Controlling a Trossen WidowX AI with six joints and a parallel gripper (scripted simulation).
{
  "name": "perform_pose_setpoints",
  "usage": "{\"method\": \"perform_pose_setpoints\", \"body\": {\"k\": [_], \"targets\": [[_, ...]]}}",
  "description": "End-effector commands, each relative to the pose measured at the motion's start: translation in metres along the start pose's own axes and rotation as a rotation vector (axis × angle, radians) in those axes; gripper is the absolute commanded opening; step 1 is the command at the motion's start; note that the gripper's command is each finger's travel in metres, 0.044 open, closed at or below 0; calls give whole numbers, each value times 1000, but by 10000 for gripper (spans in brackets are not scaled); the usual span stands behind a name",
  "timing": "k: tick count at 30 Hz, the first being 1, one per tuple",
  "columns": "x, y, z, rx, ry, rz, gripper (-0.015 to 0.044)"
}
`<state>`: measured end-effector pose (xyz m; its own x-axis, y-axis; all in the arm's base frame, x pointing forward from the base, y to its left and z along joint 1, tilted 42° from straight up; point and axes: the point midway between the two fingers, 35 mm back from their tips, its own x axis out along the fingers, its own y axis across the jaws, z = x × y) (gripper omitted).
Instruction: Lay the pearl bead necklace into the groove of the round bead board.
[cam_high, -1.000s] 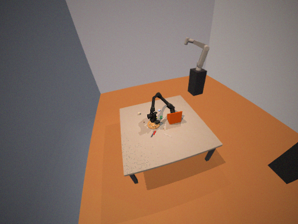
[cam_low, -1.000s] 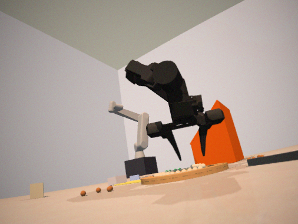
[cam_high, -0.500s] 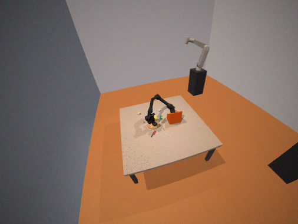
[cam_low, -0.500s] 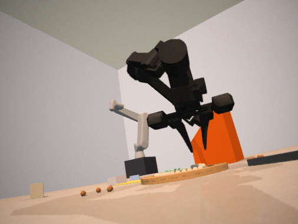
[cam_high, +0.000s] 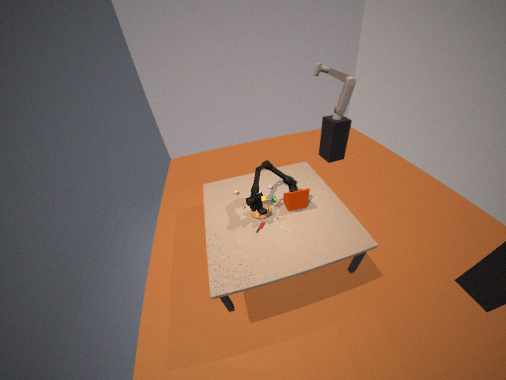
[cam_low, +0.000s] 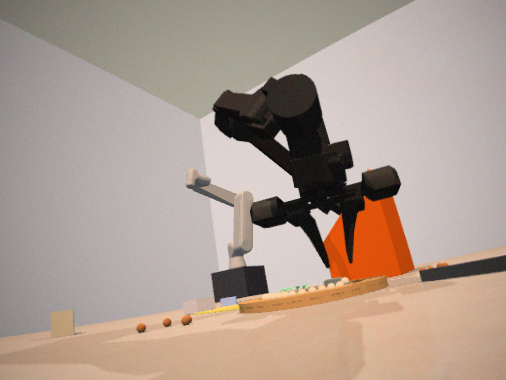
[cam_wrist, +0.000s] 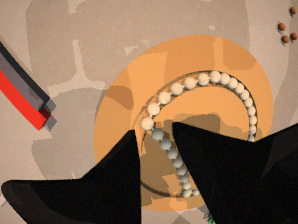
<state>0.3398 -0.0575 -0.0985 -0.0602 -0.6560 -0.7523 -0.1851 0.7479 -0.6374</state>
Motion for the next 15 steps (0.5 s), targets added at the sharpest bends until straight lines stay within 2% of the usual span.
{"method": "perform_pose_setpoints", "body": {"k": [1,14,15], "targets": [[9,1,-1,-9,6,-4,120],[22,2,-2,-10,8,-5,120],[19,1,-1,-4,6,-1,94]]}}
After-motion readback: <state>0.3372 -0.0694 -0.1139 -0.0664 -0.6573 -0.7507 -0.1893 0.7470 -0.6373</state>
